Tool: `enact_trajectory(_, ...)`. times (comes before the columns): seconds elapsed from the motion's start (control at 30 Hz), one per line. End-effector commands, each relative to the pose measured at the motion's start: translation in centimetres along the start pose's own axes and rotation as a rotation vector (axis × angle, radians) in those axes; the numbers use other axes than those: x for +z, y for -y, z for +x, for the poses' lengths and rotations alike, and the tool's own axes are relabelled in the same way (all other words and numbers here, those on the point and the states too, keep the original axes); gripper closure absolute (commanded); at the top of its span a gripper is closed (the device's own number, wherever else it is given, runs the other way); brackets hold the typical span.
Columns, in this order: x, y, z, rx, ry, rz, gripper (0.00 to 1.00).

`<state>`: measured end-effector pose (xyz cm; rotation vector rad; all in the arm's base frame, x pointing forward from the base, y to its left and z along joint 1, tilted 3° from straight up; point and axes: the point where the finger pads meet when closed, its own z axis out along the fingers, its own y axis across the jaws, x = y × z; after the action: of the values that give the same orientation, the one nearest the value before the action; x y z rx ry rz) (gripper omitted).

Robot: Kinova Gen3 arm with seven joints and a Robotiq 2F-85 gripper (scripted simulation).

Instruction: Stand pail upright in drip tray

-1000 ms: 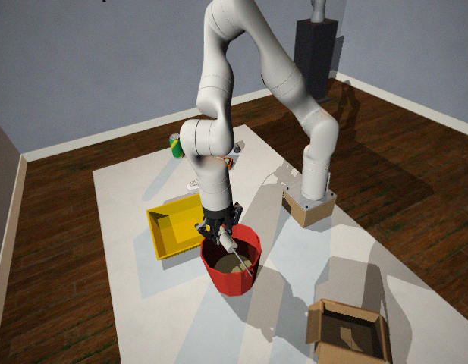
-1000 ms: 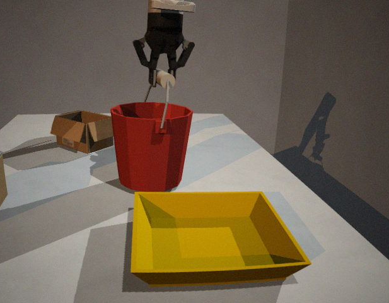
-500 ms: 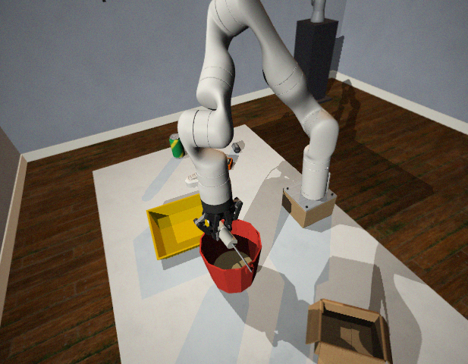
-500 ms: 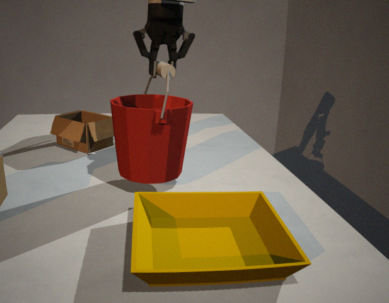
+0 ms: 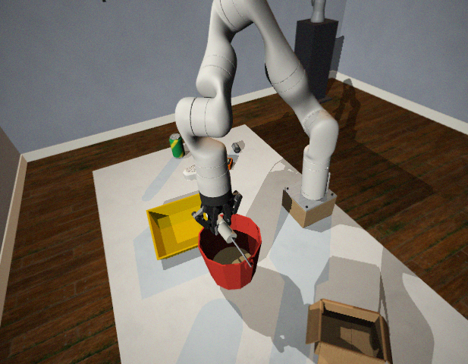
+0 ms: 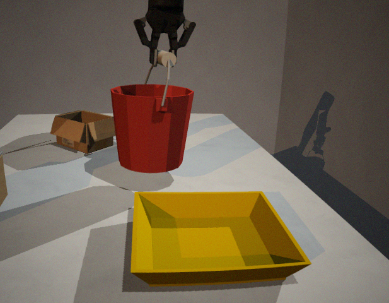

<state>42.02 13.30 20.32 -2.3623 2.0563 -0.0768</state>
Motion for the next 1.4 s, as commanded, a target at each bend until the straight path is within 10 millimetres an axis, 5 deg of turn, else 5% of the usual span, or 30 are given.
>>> enact_trajectory(0.0, -0.7, 0.1, 0.1, 0.002, -0.001, 0.007, 0.9)
enact_trajectory(1.37, -3.5, 0.1, 0.1, 0.002, -0.001, 0.007, 0.9)
